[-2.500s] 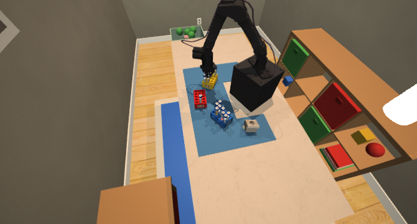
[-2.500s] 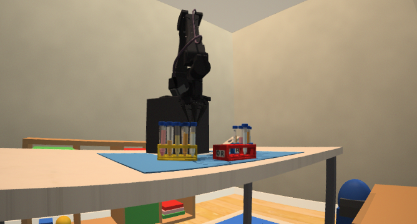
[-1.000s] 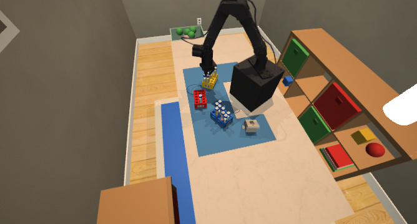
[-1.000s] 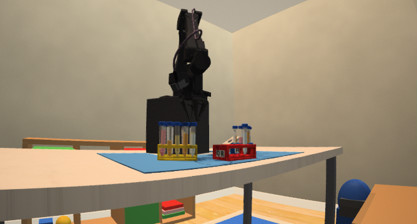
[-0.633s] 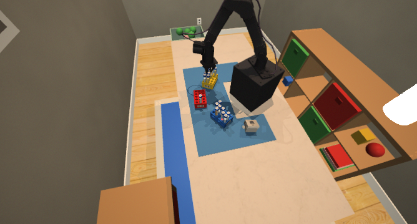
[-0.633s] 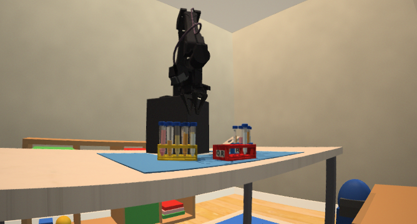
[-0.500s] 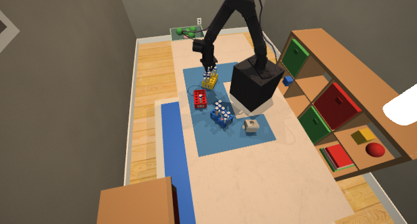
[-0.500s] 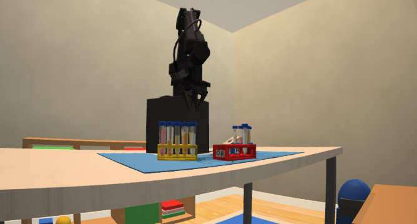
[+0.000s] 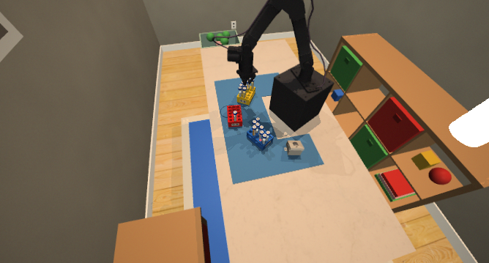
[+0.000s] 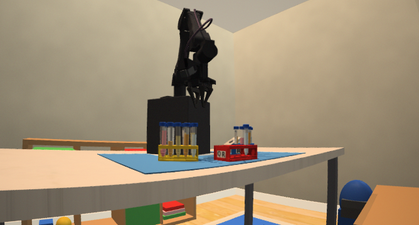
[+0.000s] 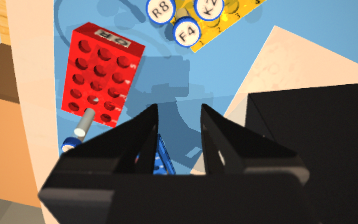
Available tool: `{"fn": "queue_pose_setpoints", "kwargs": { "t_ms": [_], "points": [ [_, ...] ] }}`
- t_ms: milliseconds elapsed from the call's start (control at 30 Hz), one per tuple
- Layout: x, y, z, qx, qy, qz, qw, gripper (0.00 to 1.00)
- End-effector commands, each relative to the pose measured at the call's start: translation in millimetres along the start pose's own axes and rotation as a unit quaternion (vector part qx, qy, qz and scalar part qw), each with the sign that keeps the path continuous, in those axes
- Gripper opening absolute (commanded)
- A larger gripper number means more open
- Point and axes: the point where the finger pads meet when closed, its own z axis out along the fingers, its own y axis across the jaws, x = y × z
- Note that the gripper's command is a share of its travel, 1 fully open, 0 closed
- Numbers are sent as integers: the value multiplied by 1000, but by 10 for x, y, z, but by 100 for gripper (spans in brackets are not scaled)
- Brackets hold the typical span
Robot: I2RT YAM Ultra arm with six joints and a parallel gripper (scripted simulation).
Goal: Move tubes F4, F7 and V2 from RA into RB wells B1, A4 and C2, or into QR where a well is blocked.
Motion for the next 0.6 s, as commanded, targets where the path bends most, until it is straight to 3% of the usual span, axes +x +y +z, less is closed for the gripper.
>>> {"fn": "queue_pose_setpoints", "kwargs": {
  "t_ms": [0,233,300,333,433,567],
  "points": [
    [265,49,-59,4,2,-70,998,30],
    [656,247,-57,-5,-7,-186,983,30],
    [656,247,-57,-5,-7,-186,983,30],
    [672,374,-108,-16,-15,-202,979,30],
    [868,338,-60,-7,-7,-251,968,30],
    [815,310,-51,-4,-6,-305,952,30]
  ]
}}
